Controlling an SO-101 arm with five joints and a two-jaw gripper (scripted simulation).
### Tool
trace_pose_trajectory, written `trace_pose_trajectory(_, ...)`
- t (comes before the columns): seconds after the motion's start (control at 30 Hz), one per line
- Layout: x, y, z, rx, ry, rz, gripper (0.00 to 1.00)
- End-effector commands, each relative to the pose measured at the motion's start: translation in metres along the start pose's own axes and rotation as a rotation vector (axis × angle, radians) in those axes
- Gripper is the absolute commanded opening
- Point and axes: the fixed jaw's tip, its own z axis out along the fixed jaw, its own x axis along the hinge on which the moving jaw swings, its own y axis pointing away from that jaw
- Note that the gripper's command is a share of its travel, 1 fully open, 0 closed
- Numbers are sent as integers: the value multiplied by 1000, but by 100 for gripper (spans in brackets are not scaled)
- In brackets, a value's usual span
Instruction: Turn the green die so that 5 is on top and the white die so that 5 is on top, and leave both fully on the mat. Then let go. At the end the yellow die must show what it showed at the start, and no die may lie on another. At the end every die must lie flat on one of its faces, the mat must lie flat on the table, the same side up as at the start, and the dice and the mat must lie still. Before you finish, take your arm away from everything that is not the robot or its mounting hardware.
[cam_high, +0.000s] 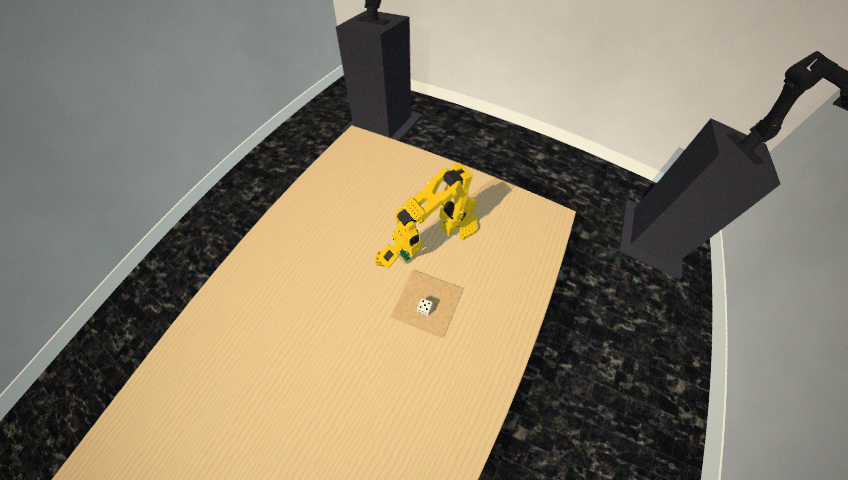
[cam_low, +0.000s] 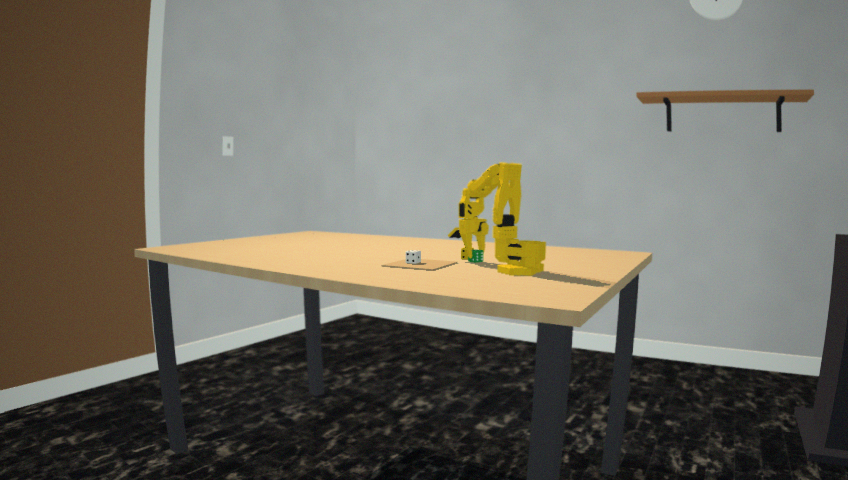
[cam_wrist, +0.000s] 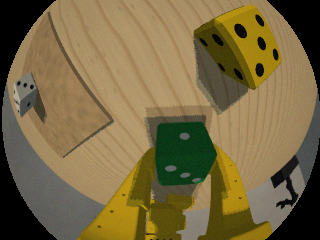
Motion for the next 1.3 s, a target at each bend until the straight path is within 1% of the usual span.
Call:
trace_pose_trajectory(0.0,-7,-2,-15,3,-42,-2,0)
trace_pose_trajectory(0.1,-7,-2,-24,3,-42,-2,0)
trace_pose_trajectory(0.17,-7,-2,-24,3,-42,-2,0)
trace_pose_trajectory(0.37,-5,-2,-41,3,-42,-2,0)
trace_pose_trajectory(0.5,-4,-1,-48,3,-42,-2,0)
trace_pose_trajectory(0.63,-4,-1,-50,3,-42,-2,0)
trace_pose_trajectory(1.27,-4,-1,-50,3,-42,-2,0)
